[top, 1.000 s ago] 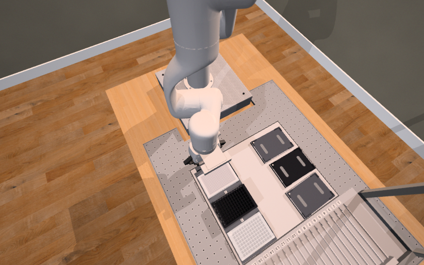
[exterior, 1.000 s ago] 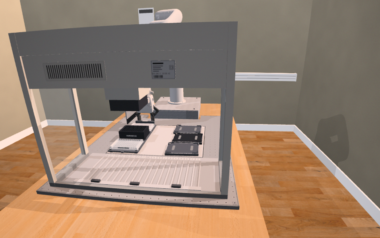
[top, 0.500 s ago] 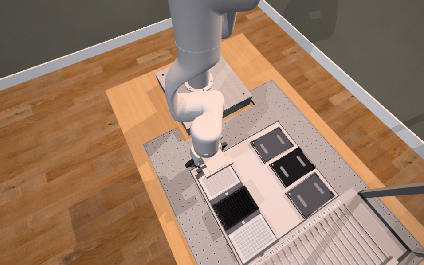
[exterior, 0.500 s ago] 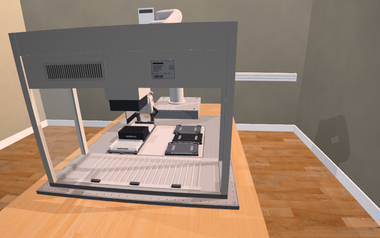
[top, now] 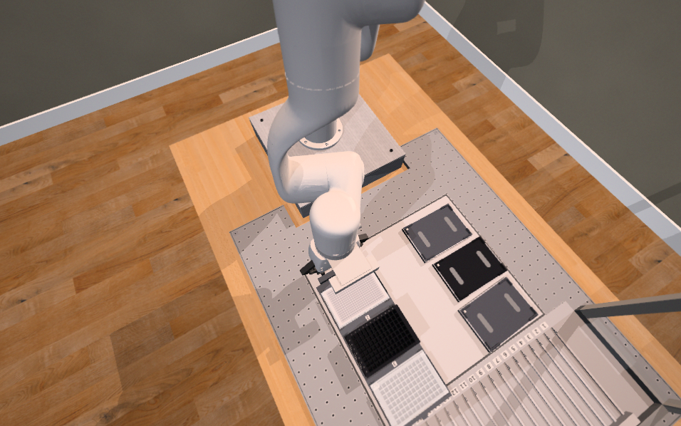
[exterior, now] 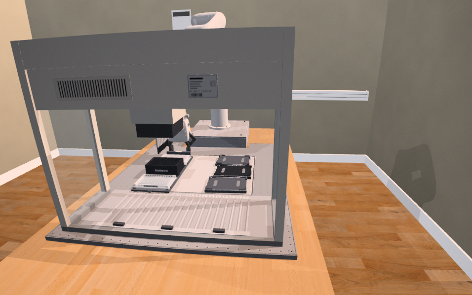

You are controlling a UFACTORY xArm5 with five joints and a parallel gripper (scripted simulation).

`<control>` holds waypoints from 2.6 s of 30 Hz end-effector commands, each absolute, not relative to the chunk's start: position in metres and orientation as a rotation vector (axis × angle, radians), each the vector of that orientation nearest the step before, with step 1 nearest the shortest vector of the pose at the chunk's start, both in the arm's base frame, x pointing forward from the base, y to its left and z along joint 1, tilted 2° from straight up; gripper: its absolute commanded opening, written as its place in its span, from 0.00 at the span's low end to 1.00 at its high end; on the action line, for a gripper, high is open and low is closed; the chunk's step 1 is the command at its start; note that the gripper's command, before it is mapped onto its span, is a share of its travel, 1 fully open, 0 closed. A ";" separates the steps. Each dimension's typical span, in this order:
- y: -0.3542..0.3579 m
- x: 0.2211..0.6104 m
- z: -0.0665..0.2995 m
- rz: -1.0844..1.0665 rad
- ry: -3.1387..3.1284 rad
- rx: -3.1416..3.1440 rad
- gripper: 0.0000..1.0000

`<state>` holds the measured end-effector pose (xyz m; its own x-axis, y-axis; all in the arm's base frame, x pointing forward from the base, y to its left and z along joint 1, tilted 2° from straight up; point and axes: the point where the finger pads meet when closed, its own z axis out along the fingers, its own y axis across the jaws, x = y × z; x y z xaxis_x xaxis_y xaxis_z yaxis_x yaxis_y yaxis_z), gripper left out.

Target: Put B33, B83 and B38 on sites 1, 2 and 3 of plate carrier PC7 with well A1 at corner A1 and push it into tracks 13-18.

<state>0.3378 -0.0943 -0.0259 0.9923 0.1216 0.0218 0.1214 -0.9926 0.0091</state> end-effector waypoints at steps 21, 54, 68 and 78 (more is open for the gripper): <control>-0.092 0.360 -0.024 0.049 0.192 3.143 0.81; -0.089 0.389 -0.023 0.049 0.192 3.143 0.81; -0.087 0.402 -0.023 0.049 0.192 3.143 0.81; -0.086 0.411 -0.023 0.049 0.192 3.143 0.81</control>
